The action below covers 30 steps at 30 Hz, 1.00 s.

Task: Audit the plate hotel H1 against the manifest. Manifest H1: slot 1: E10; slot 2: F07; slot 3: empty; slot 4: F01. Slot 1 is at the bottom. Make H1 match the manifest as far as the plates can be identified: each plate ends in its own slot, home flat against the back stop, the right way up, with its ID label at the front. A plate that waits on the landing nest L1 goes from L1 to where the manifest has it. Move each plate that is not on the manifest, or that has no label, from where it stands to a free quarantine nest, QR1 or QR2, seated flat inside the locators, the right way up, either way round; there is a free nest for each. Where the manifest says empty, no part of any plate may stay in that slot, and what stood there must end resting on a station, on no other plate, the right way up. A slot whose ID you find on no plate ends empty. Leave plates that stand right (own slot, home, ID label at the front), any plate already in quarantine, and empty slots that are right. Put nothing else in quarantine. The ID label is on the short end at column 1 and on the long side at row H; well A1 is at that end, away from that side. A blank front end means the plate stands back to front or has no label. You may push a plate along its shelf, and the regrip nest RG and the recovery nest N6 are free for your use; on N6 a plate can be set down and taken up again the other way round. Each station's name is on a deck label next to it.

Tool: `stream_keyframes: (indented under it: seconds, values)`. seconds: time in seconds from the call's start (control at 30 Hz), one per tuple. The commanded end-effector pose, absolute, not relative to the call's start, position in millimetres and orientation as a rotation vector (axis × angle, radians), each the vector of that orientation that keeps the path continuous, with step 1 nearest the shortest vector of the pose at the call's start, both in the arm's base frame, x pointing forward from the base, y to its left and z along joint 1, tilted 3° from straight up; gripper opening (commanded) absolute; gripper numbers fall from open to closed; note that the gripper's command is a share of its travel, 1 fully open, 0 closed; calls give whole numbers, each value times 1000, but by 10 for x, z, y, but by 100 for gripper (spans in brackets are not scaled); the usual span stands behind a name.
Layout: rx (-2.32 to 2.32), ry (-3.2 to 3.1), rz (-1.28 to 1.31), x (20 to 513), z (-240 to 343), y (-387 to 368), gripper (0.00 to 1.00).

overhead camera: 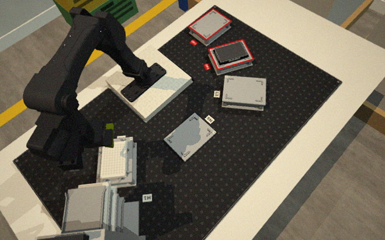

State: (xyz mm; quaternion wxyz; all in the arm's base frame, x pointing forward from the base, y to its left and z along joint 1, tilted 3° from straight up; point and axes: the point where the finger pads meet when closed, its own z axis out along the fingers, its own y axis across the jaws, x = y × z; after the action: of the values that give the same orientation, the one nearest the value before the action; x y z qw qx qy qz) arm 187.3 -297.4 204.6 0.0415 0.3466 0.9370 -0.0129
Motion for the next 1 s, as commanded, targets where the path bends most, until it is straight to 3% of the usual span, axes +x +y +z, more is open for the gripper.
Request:
stream_keyframes:
  seconds: [0.0,0.9,0.97]
  values:
    - [1073,2897,-2,2250,2277,-2402,100]
    - [1030,2781,-72,2369,2298,-2430,100]
    - [1035,2790,-64,2463,2351,-2115,100]
